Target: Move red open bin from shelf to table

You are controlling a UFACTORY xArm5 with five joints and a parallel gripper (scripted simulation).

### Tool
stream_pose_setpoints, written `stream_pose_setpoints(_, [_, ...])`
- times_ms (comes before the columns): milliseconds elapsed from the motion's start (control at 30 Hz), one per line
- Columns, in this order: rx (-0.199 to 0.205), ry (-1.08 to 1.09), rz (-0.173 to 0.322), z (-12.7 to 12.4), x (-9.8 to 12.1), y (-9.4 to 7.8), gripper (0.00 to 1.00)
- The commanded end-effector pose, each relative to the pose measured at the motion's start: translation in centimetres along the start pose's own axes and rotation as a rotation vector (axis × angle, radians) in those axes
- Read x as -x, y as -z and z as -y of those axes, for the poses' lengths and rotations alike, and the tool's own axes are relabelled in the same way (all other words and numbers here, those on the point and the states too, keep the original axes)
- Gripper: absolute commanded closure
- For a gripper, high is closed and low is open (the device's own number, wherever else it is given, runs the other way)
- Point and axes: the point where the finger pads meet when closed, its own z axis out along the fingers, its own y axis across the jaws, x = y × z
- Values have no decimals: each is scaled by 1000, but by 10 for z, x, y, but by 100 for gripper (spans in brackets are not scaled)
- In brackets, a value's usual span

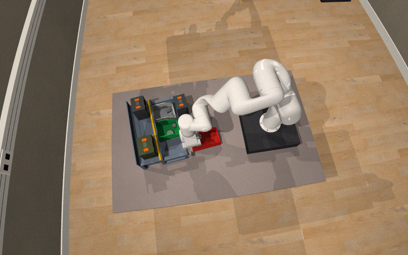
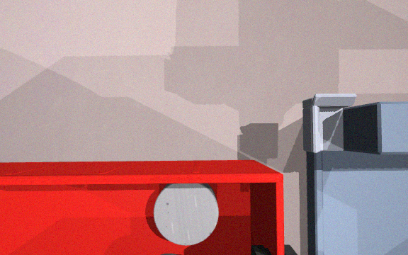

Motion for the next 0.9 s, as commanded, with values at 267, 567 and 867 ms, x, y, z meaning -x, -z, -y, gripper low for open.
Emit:
stream_pose_setpoints(267, [4,0,11,-2,0,2,100])
stream_pose_setpoints(567, [4,0,11,-2,0,2,100])
stream_pose_setpoints(867, [5,0,0,-2,0,2,66])
